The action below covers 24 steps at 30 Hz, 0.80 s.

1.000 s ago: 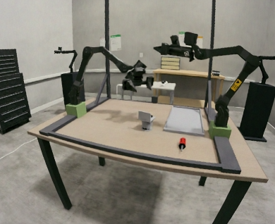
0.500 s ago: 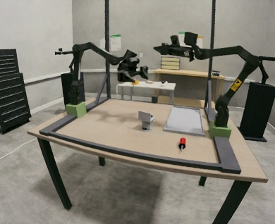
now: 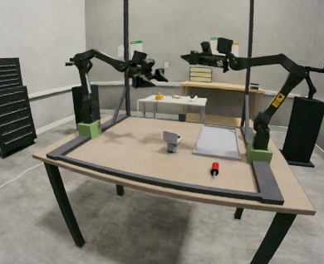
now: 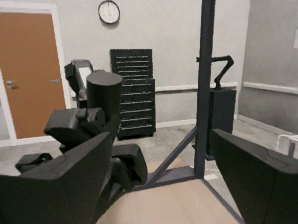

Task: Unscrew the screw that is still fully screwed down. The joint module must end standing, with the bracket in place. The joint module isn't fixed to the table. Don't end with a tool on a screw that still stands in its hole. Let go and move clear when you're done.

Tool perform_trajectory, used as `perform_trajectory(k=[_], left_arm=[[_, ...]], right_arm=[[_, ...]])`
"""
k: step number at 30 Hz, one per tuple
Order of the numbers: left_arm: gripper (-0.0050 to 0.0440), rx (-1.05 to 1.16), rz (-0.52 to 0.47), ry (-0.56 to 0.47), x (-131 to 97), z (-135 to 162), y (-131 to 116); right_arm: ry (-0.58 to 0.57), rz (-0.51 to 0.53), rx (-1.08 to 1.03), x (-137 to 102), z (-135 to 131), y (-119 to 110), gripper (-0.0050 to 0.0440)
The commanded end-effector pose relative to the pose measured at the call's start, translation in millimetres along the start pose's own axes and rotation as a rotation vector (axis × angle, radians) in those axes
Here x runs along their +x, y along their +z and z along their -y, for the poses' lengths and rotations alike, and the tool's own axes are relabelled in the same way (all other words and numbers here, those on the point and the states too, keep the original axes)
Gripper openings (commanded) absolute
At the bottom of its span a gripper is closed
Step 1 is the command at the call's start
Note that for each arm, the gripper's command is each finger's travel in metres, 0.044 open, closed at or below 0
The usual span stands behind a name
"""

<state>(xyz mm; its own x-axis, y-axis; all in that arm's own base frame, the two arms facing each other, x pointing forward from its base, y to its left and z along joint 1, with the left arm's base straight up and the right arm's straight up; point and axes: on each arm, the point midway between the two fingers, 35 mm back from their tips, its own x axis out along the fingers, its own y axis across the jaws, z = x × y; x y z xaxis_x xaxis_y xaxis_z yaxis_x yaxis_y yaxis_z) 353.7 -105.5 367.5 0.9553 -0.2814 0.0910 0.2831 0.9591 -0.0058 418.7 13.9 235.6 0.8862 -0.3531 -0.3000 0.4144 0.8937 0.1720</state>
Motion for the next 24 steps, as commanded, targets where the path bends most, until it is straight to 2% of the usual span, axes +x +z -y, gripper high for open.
perform_trajectory(k=[1,14,19,24], left_arm=[[0.03,0.006,0.03,-0.003,-1.4,-0.2,12.2],[0.03,0.006,0.03,-0.003,-1.4,-0.2,12.2],[0.03,0.006,0.03,-0.003,-1.4,-0.2,12.2],[0.03,0.006,0.03,-0.003,-1.4,-0.2,12.2]], right_arm=[[0.041,0.022,0.007,-9.7,0.6,13.3,0.04],[0.287,0.134,-0.09,-64.3,7.7,43.4,0.04],[0.286,0.133,-0.091,-64.3,7.7,43.0,0.04],[0.378,0.211,-0.152,-90.7,10.5,49.6,0.04]])
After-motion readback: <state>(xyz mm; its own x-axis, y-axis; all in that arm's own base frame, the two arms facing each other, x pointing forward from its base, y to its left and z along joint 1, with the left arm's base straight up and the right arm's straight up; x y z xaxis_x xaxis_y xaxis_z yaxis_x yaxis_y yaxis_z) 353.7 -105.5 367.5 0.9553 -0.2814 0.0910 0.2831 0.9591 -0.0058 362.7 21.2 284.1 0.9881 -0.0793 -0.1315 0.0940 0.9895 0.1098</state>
